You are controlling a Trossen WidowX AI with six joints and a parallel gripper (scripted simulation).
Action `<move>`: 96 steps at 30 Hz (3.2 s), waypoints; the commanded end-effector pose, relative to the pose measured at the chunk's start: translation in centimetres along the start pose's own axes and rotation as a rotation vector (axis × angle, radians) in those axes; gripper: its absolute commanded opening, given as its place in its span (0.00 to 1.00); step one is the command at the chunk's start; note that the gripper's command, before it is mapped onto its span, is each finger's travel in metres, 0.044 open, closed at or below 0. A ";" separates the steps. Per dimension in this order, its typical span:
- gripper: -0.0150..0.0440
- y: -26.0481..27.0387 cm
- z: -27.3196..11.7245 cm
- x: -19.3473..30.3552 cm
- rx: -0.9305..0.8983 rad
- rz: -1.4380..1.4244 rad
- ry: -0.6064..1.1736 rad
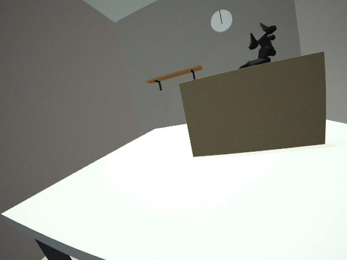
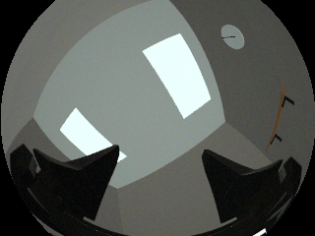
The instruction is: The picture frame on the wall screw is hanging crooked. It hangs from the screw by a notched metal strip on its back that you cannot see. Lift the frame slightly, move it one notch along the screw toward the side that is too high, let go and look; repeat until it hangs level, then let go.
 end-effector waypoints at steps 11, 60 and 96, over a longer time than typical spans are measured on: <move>0.69 -0.1 -2.9 -2.5 0.275 -0.043 -0.387; 0.69 10.0 -25.3 29.7 0.845 -1.858 -2.727; 0.69 7.0 -23.5 41.8 0.468 -2.362 -3.040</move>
Point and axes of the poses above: the point midway between the two fingers, 35 mm back from their tips, its own z axis out along the fingers, its own y axis across the jaws, x = y × z, the point moved 4 cm from there along -z, back along the fingers, and after that the axes turned 13 degrees about -z, right-handed, at the moved point
